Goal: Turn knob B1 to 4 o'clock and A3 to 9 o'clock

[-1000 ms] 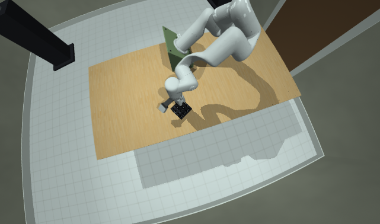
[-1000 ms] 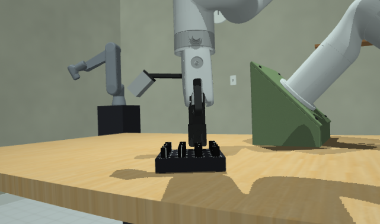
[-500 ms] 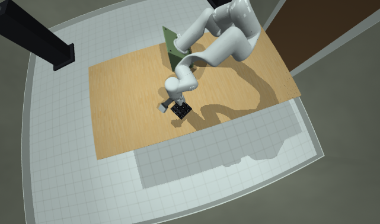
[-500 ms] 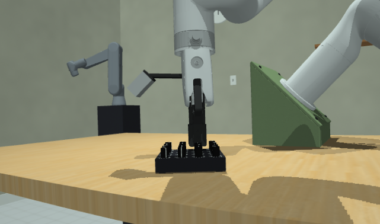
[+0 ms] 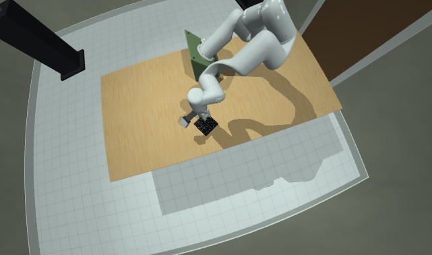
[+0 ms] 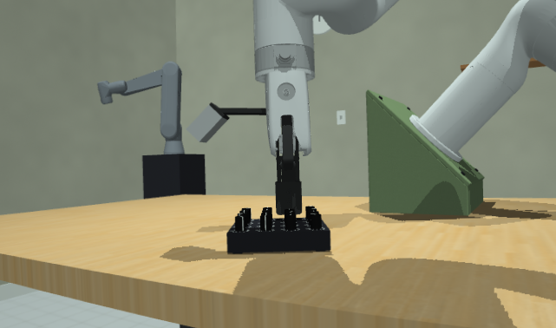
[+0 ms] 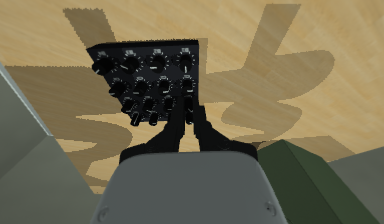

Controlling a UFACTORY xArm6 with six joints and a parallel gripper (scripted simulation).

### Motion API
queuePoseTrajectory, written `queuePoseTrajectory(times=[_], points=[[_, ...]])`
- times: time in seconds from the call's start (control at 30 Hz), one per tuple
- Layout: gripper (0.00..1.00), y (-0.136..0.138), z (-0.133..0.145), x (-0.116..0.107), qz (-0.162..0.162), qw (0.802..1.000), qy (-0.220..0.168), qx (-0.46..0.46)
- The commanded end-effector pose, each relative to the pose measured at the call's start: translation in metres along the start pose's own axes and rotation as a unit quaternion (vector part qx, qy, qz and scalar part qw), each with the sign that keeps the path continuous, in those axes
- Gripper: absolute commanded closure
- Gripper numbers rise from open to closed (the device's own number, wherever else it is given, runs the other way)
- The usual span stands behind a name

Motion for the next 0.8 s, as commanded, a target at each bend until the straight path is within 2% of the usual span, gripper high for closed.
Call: queuePoseTrajectory(times=[0.0,0.43,0.77], points=[[0.92,-0.0005,-0.0009,-0.0012,0.0,1.0,0.001,0.013],[0.92,-0.0005,-0.0009,-0.0012,-0.001,0.996,0.001,0.088],[0.92,-0.0005,-0.0009,-0.0012,-0.001,0.982,0.001,0.189]])
Point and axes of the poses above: the point where the finger pads meet when closed, its own x axis out along the fingers, its own y axis across the jaws, z = x × y, the point moved 8 cm from there along -x, back along the fingers, and after that the axes turned 11 degrees about -x, right-handed, at the moved point
